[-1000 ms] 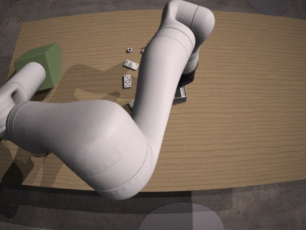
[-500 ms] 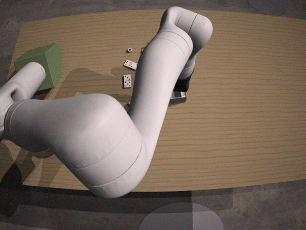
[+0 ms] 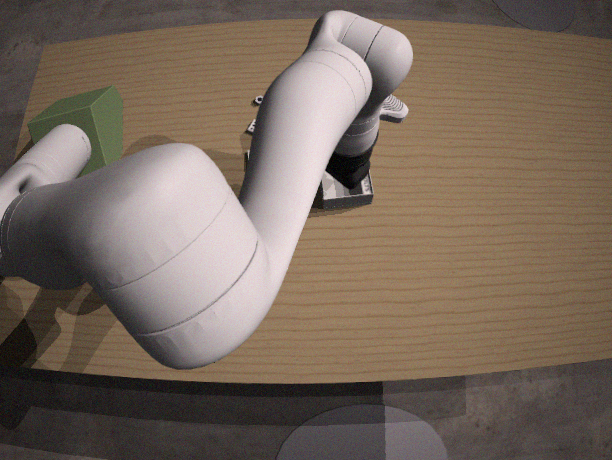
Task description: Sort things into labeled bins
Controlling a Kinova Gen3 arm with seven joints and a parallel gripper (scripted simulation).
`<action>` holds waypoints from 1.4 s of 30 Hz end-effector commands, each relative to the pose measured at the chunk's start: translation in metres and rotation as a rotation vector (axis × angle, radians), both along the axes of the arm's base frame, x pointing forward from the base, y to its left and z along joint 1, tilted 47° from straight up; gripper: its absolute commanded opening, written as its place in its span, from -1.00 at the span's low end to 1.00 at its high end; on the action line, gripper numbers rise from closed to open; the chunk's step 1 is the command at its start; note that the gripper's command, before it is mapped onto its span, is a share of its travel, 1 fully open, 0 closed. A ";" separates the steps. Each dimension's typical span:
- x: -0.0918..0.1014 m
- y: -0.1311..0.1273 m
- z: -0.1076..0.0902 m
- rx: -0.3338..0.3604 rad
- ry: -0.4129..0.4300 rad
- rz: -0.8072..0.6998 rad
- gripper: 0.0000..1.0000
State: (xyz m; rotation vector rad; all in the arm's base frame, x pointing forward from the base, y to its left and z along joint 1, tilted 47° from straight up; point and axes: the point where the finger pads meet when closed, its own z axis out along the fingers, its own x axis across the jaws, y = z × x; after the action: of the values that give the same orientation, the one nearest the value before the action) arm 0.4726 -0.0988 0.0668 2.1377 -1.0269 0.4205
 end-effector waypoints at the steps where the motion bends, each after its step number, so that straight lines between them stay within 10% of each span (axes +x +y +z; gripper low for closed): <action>1: 0.003 0.007 0.001 -0.011 -0.128 -0.091 -0.39; 15: 0.003 0.007 0.001 -0.014 -0.555 -0.488 -0.39; 42: 0.003 -0.022 -0.026 -0.014 -0.555 -0.488 -0.39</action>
State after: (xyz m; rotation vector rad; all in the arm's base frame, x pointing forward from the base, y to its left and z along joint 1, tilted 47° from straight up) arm 0.4773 -0.1190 0.0434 1.7036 -1.7941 0.7959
